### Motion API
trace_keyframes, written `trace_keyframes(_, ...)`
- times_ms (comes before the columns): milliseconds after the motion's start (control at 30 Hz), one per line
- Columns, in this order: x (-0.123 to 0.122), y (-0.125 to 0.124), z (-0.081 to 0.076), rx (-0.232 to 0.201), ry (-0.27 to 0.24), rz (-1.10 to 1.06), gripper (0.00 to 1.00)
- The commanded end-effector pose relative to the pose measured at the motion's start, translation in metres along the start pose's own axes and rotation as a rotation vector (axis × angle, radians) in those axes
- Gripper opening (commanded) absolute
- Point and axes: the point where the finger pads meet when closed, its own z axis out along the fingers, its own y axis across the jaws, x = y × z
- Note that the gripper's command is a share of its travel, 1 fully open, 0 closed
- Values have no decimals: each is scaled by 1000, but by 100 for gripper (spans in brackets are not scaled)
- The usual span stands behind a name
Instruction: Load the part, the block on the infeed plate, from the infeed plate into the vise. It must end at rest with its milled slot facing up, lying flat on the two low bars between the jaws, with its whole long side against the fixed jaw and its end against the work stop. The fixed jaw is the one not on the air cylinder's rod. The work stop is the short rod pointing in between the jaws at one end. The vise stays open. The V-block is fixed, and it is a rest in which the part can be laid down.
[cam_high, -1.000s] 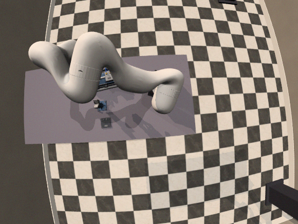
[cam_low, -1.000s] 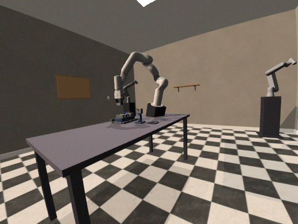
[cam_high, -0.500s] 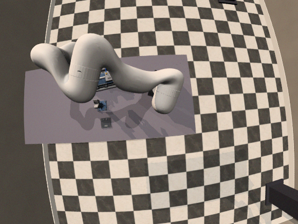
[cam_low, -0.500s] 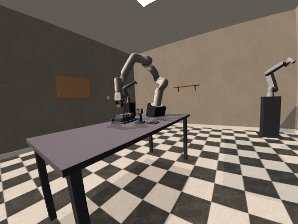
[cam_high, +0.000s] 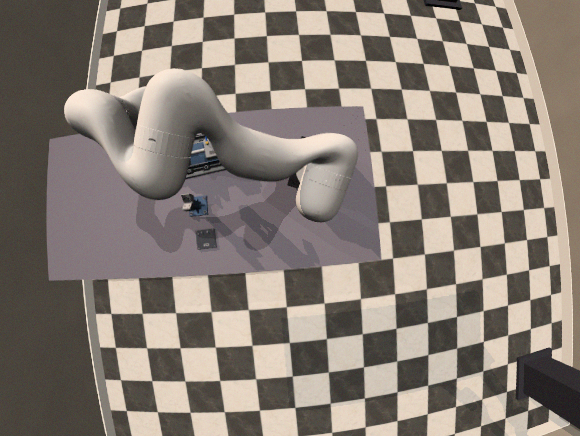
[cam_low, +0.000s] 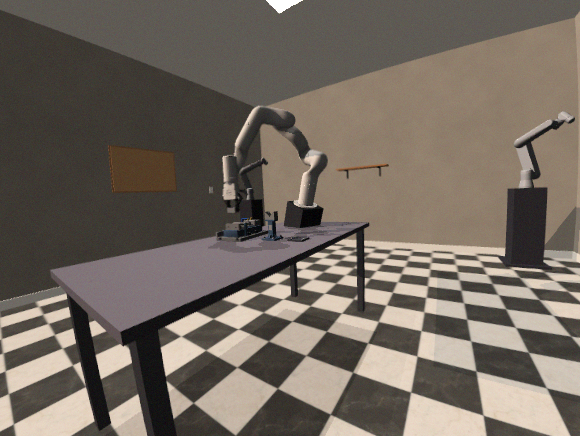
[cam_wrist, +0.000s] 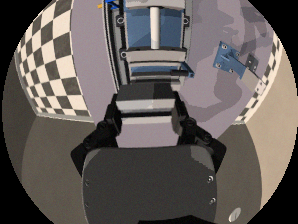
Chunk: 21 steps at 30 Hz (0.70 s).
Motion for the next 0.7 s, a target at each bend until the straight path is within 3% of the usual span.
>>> trace_keyframes(0,-1,0,6,1,-2,0,0)
trace_keyframes(667,-1,-1,29,1,-2,0,0)
